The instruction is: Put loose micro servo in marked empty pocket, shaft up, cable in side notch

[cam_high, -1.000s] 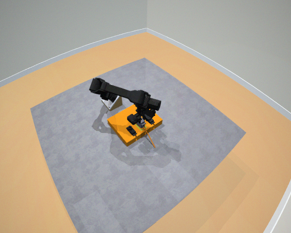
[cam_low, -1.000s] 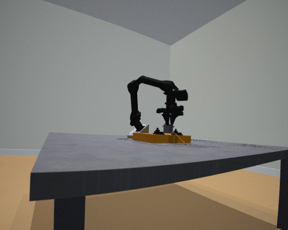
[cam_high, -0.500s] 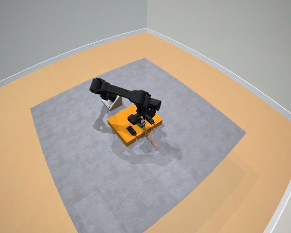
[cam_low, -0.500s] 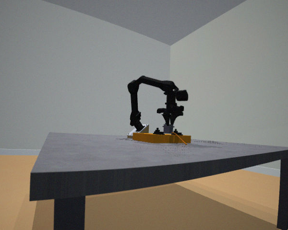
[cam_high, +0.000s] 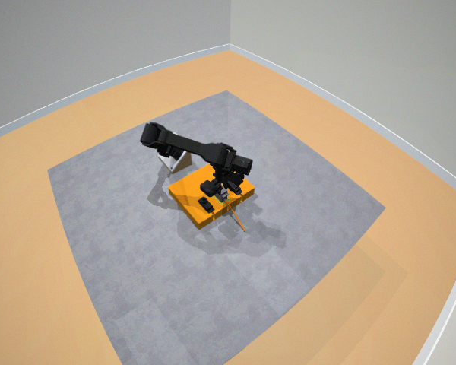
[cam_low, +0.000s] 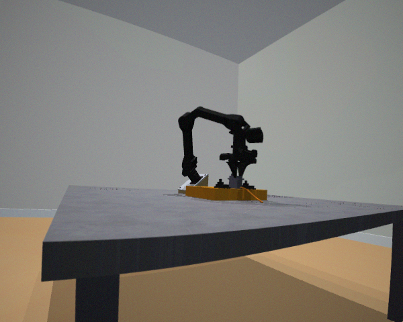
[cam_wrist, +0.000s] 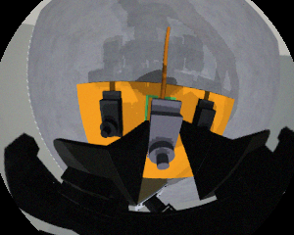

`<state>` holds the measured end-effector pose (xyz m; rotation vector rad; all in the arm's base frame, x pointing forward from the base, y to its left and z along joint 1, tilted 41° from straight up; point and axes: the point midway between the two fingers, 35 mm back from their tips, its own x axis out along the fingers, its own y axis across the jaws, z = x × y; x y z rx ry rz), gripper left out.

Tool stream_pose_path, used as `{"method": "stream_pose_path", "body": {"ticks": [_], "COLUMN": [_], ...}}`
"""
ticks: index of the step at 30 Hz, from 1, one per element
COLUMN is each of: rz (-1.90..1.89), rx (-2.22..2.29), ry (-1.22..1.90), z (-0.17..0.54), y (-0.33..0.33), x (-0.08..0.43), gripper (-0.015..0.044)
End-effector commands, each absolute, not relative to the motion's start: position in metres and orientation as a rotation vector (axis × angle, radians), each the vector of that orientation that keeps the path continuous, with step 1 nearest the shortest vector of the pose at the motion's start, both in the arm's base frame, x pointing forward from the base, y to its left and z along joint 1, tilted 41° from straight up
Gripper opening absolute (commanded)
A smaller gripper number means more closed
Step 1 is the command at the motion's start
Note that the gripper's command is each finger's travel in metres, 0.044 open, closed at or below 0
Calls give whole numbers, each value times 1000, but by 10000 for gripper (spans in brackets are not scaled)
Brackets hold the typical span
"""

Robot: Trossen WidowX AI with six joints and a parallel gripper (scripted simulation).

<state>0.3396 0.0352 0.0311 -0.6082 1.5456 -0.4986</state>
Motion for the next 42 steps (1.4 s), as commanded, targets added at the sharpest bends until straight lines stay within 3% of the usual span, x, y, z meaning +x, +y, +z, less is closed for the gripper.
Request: {"method": "stream_pose_path", "body": {"ticks": [1,35,42], "rz": [-495,-496,-496], "rx": [-616,-617,-617], "ry": [1543,1543,1543], "z": [29,-1,0], "y": [34,8,9], "x": [340,339,338], "gripper": [0,0,184]}}
